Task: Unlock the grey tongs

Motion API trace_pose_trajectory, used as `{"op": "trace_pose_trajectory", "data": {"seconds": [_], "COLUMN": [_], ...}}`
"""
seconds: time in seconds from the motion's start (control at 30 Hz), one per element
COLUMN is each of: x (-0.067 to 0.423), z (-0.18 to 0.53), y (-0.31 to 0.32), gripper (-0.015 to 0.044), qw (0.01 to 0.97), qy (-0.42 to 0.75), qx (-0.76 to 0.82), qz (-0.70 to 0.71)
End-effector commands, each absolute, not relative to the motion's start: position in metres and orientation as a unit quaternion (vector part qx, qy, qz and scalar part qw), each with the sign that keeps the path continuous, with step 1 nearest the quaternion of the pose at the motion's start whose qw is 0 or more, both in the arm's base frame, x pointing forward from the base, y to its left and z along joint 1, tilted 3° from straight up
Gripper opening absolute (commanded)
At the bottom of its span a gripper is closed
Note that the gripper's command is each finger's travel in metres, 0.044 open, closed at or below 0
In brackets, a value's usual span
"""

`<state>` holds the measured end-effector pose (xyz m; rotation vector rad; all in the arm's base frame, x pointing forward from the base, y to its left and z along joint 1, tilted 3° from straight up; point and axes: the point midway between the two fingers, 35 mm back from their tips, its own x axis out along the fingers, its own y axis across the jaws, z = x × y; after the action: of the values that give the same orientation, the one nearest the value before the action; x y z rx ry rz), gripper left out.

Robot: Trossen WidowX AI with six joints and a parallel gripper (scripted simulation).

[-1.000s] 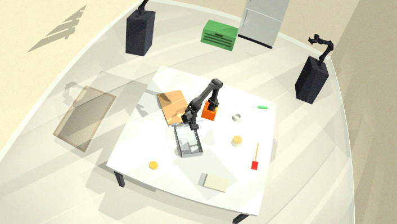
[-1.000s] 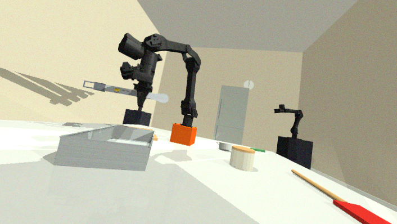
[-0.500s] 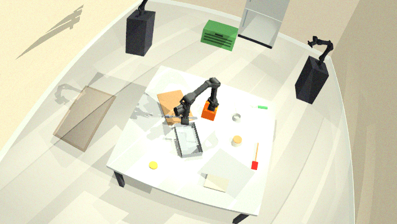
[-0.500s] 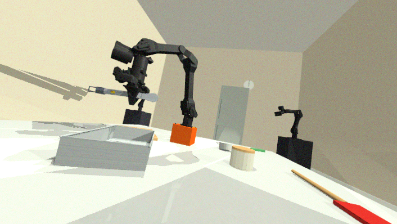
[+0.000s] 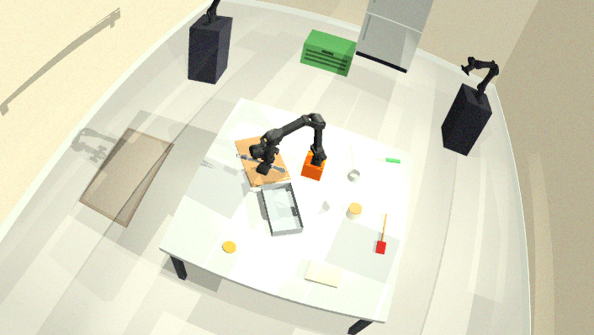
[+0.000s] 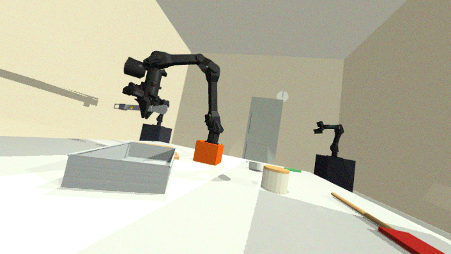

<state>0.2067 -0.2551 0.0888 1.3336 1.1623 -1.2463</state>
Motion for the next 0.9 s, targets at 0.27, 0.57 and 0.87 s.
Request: {"op": "trace_pose_trajectory", "data": {"seconds": [0.27, 0.57, 0.87], "x": [0.181, 0.138, 0.089], "z": [0.090, 0.088, 0.086], "y": [-0.280, -0.308, -0.330], "gripper": [-0.0150, -0.0150, -0.0150], "qw": [0.430, 0.368, 0.299], "qy": [0.432, 0.372, 0.306], "qx": [0.575, 0.616, 0.650], "qz": [-0.545, -0.589, -0.629]}}
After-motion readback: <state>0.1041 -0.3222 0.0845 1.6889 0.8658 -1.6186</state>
